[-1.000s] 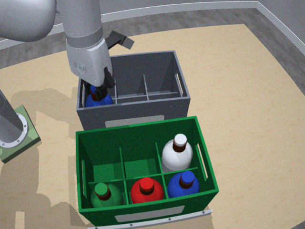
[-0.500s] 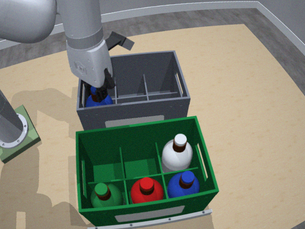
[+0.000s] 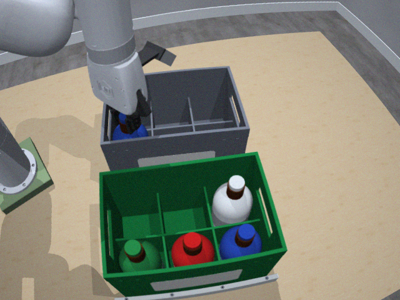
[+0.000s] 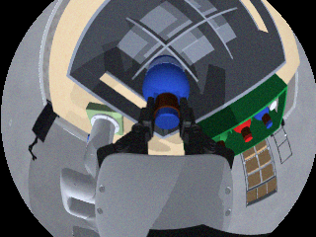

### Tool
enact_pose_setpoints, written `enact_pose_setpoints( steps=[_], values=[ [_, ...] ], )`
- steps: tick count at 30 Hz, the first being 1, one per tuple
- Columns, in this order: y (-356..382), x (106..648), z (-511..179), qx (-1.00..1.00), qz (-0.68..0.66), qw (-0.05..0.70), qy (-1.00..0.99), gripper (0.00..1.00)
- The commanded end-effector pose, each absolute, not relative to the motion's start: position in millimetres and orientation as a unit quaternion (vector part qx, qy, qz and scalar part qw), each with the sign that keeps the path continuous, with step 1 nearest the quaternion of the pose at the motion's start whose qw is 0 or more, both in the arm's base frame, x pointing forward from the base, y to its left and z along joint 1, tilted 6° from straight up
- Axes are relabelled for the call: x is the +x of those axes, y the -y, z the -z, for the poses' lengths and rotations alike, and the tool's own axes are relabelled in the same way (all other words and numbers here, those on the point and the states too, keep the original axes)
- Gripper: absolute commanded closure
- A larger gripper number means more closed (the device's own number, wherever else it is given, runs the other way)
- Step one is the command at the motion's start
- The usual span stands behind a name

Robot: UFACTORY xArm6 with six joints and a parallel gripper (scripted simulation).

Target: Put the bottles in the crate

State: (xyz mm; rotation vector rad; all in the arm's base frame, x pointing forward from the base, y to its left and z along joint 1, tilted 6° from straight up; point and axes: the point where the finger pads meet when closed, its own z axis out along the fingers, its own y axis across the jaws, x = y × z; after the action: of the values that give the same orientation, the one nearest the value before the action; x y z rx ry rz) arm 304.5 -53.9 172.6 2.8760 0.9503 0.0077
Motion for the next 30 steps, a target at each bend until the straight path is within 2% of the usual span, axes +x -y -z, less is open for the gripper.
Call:
enact_pose_setpoints(
  steps=[1,30],
  values=[
    [54.0,305.7,-174.2,0.948,-0.005,0.057,-0.313,1.00],
    [55.1,306.2,-163.7,0.948,-0.005,0.057,-0.313,1.00]
  ],
)
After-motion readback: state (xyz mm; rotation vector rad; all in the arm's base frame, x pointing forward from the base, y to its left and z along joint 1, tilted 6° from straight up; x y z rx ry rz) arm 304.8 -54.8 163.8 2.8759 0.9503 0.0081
